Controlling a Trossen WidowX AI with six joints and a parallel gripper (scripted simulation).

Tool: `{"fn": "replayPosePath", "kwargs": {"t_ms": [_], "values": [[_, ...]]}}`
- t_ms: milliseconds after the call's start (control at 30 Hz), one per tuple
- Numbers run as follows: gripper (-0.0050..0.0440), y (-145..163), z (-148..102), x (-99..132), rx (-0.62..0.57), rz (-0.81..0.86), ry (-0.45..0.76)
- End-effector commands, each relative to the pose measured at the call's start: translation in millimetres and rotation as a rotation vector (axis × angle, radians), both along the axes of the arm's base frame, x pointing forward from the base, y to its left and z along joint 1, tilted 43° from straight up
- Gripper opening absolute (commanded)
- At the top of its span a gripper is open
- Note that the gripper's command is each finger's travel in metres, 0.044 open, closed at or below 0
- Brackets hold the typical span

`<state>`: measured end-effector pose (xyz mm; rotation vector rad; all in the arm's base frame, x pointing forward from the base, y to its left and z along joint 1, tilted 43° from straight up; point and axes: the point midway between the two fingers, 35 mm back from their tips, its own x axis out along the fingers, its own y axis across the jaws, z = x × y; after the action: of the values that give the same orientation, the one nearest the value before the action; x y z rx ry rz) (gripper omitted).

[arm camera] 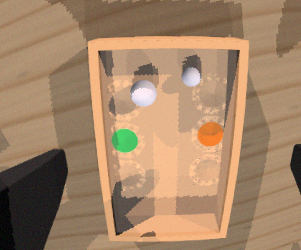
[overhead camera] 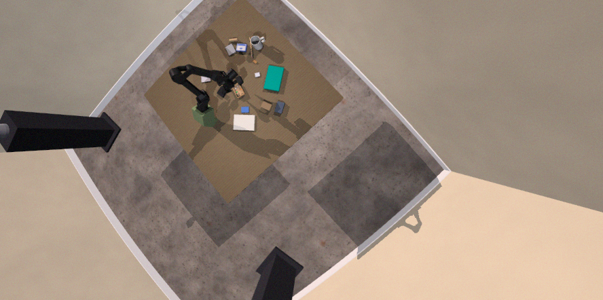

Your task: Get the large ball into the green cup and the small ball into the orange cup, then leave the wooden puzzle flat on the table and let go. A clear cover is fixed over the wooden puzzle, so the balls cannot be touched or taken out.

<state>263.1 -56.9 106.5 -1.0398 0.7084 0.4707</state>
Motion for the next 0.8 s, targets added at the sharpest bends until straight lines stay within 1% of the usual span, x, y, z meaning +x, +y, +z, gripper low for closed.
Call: {"fn": "replayPosePath", "kwargs": {"t_ms": [0, 767], "values": [[0.0440, 1.1, -8.5, 3.5, 0.005, -0.002, 0.011], [0.0440, 1.8, -31.0, 24.9, 0.005, -0.002, 0.011]]}}
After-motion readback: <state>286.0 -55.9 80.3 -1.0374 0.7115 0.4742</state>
